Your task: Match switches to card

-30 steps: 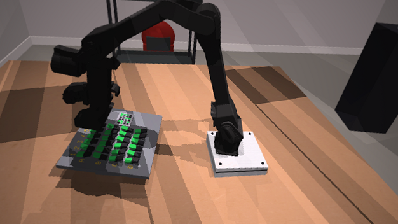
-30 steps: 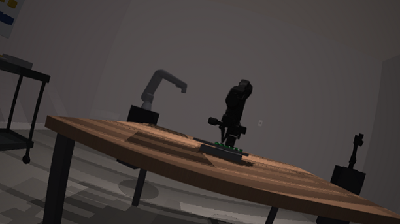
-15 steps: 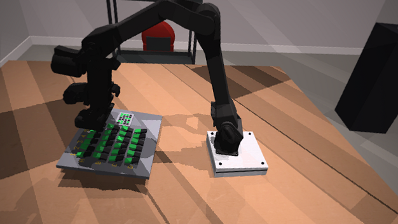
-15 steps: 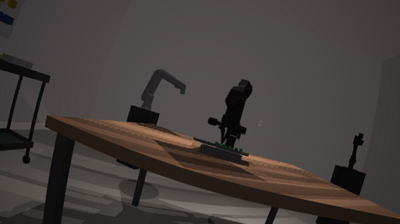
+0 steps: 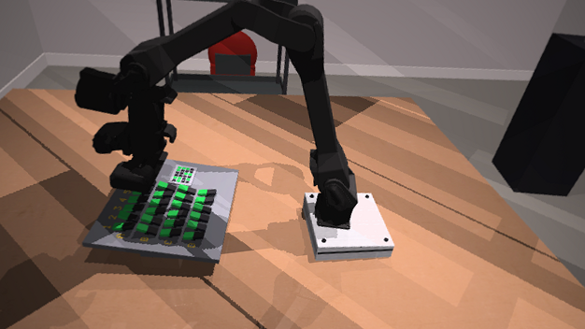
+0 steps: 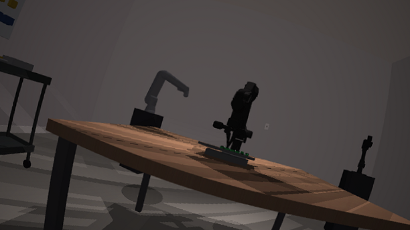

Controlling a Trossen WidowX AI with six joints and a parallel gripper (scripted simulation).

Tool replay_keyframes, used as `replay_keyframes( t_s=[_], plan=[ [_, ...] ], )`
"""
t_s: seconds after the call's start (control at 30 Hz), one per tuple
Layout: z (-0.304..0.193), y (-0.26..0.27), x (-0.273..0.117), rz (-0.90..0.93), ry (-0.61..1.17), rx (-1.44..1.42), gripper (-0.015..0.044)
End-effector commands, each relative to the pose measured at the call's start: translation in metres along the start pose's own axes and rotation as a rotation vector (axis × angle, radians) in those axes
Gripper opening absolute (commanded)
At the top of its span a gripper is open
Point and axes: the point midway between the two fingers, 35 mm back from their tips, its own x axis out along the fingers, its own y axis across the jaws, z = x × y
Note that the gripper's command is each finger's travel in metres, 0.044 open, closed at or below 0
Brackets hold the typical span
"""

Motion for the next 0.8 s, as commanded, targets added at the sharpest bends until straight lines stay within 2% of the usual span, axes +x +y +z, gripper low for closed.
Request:
replay_keyframes(
  t_s=[0.0, 0.77],
  plan=[
    [0.0, 0.0006, 0.0012, 0.003, -0.001, 0.004, 0.0],
    [0.0, 0.0006, 0.0043, 0.003, -0.001, 0.004, 0.0]
  ],
)
